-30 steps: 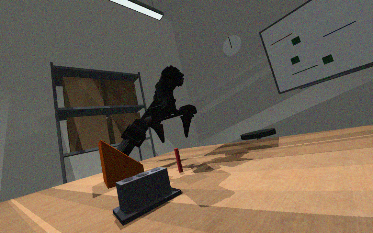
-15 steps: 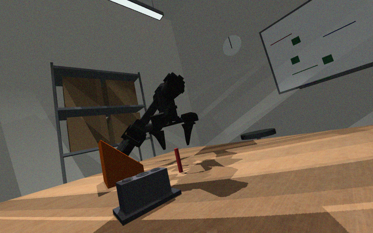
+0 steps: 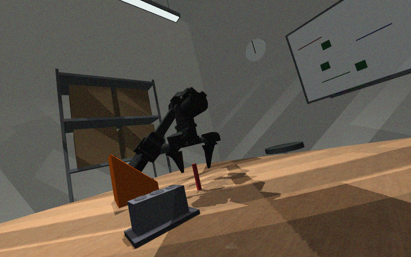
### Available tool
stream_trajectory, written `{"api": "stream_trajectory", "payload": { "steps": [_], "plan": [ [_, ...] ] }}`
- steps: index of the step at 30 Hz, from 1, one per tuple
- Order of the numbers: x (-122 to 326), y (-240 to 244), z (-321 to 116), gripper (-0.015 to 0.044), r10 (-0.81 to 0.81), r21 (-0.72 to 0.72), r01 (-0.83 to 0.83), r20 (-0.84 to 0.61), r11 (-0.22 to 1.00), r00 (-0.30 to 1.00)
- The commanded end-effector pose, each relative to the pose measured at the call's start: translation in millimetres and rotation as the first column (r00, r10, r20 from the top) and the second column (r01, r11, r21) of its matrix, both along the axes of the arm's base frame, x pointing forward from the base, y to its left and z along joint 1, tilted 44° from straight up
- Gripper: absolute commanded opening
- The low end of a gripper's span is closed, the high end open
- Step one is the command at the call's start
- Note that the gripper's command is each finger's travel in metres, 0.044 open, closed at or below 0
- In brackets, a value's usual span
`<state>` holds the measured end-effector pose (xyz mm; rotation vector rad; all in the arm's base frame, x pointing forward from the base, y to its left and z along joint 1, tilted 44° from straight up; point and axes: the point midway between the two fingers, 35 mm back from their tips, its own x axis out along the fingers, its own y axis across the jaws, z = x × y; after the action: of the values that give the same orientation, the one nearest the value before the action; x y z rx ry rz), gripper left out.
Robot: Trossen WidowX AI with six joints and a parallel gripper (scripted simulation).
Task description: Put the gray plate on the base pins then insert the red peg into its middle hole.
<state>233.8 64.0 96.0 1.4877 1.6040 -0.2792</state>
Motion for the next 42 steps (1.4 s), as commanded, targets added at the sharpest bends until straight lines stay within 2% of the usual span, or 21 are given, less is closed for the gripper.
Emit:
{"api": "stream_trajectory", "payload": {
  "steps": [1,9,25,28,42],
  "plan": [
    [0.1,6.2,-5.4,0.044,-0.001,0.005,0.001,-0.004,1.0,1.0],
    [0.4,13.8,-12.4,0.044,-0.001,0.008,0.001,-0.003,1.0,1.0],
    [0.4,13.8,-12.4,0.002,-0.001,0.008,0.001,-0.003,1.0,1.0],
    [0.4,13.8,-12.4,0.0,-0.001,0.008,0.001,-0.003,1.0,1.0],
    [1.0,8.1,-7.9,0.0,-0.002,0.004,0.002,-0.004,1.0,1.0]
  ]
}}
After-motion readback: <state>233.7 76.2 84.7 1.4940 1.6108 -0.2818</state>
